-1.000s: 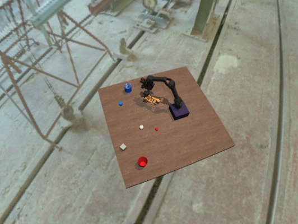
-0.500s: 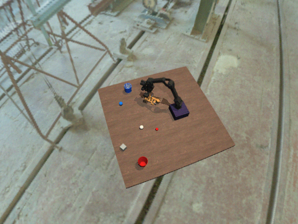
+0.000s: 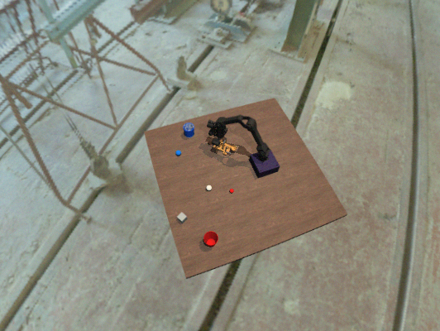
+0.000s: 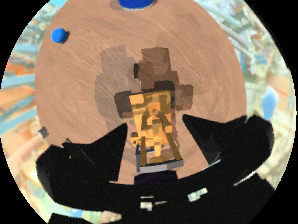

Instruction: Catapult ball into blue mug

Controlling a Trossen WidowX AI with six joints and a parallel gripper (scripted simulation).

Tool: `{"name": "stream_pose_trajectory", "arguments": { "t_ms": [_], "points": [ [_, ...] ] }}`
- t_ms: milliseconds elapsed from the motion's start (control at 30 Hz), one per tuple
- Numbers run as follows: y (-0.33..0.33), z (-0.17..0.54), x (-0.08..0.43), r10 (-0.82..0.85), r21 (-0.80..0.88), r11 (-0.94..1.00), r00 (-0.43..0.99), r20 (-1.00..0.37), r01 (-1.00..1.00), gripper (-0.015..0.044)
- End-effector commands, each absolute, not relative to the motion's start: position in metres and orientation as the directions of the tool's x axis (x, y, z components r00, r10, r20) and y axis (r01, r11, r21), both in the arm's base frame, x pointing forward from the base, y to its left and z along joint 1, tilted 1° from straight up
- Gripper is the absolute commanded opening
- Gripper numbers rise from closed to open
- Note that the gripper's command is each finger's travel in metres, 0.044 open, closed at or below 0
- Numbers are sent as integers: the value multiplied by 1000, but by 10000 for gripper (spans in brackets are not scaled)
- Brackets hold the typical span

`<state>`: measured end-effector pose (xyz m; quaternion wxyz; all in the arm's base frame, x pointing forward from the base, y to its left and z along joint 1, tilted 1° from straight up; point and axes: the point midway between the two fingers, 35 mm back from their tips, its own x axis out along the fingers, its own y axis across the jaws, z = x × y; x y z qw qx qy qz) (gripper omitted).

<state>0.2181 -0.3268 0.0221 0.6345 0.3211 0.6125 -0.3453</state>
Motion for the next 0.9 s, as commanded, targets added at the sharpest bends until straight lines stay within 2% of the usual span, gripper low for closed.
{"name": "stream_pose_trajectory", "arguments": {
  "t_ms": [0, 500, 867],
  "points": [
    [-325, 13, 217, -35, -13, 556, 9, -999, 831, 440],
    [-325, -6, 217, -35, -13, 556, 8, -999, 831, 440],
    [-326, -2, 217, -42, -16, 555, 9, -999, 832, 151]
  ]
}}
